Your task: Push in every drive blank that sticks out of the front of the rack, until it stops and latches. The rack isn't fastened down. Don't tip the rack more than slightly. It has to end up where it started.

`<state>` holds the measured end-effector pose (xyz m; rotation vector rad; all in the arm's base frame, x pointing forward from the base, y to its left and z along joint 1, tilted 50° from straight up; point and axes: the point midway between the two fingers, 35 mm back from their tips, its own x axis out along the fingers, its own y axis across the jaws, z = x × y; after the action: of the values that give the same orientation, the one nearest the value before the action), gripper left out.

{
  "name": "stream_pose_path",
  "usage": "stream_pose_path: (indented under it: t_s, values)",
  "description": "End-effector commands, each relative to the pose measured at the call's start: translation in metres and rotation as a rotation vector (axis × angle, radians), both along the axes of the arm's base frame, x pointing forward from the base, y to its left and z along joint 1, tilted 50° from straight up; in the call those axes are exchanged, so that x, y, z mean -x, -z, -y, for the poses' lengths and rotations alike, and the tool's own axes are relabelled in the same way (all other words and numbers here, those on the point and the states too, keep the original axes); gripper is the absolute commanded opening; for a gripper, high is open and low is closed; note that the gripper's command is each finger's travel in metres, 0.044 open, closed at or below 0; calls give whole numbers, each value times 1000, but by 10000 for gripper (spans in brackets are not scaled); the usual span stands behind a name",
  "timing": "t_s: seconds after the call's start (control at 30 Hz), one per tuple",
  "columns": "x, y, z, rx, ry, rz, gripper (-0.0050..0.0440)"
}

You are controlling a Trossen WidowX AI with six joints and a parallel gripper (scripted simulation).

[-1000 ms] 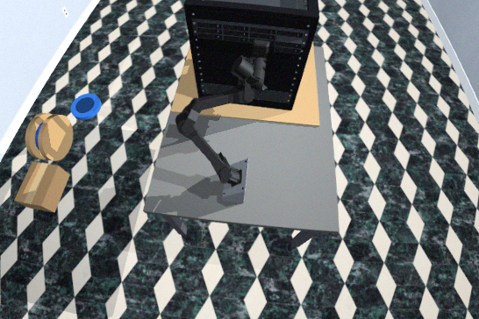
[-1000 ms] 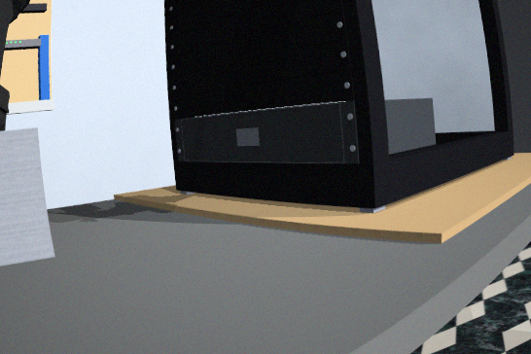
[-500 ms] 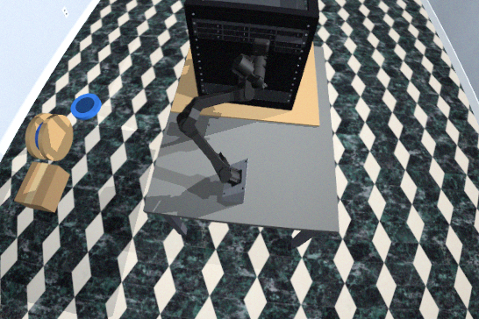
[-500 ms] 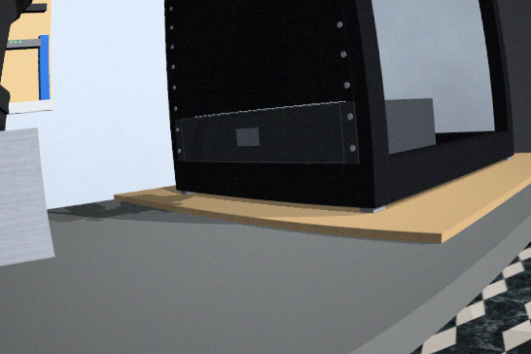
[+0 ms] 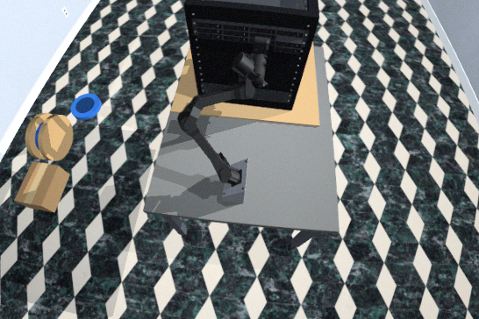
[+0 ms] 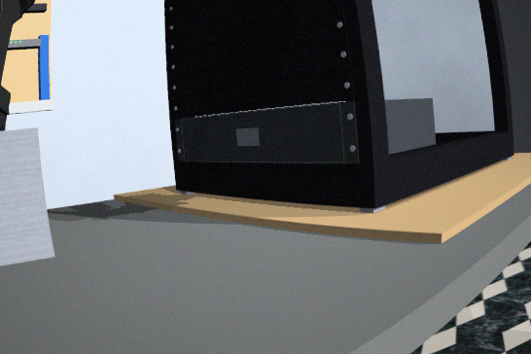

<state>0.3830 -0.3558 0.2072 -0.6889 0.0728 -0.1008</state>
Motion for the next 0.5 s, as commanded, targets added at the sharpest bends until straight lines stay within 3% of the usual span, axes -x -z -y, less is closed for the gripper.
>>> stream_pose_path:
  t_s: [0.0, 0.47]
  values:
    - [-2, -11, 3, 15, 5, 15, -50]
    - [-5, -11, 4, 15, 5, 15, -50]
